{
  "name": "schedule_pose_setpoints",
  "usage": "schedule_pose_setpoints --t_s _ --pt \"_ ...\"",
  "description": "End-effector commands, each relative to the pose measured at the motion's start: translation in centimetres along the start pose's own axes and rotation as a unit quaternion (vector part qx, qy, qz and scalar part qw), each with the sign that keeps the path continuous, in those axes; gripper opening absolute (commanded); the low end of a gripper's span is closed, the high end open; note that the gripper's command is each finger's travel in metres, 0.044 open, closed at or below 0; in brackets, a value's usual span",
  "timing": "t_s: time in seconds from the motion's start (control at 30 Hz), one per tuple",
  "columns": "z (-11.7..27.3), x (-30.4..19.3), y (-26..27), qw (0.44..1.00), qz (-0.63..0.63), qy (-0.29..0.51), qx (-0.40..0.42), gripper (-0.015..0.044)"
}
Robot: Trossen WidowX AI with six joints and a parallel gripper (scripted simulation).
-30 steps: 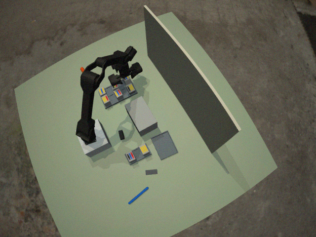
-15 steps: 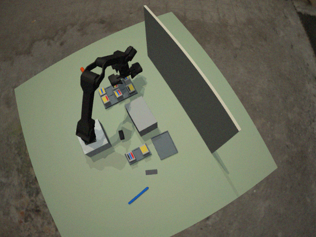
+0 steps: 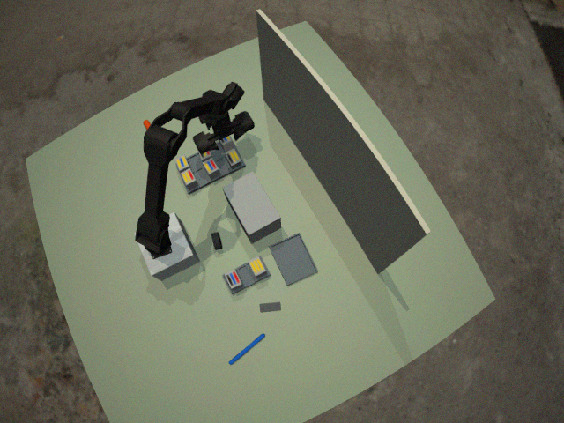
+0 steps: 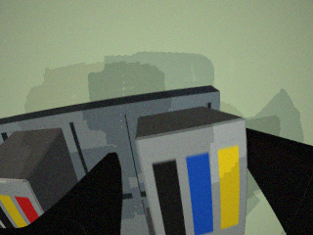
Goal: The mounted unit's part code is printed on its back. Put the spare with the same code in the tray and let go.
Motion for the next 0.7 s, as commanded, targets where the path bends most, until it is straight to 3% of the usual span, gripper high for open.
schedule_pose_setpoints --t_s 0.0,0.4,0.6,0.67 --pt "-0.21 -0.09 0.02 1.000 0.001 0.003 0.000 0.0300" --pt "-0.21 -0.09 0.02 1.000 0.001 0.003 0.000 0.0300" --pt "0.00 0.00 0.00 1.000 0.000 0.000 0.000 0.0142" --pt "0.00 0.00 0.00 1.000 0.000 0.000 0.000 0.0129"
Point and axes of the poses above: the point midway between the two fingers, 35 mm back from their tips, its own z axis back along the fingers, its own y axis across the jaws, x = y × z, the point moved 4 cm from there along z, back along the fingers, and after that the axes turned 7 degrees about -z, right-handed, at the moved point
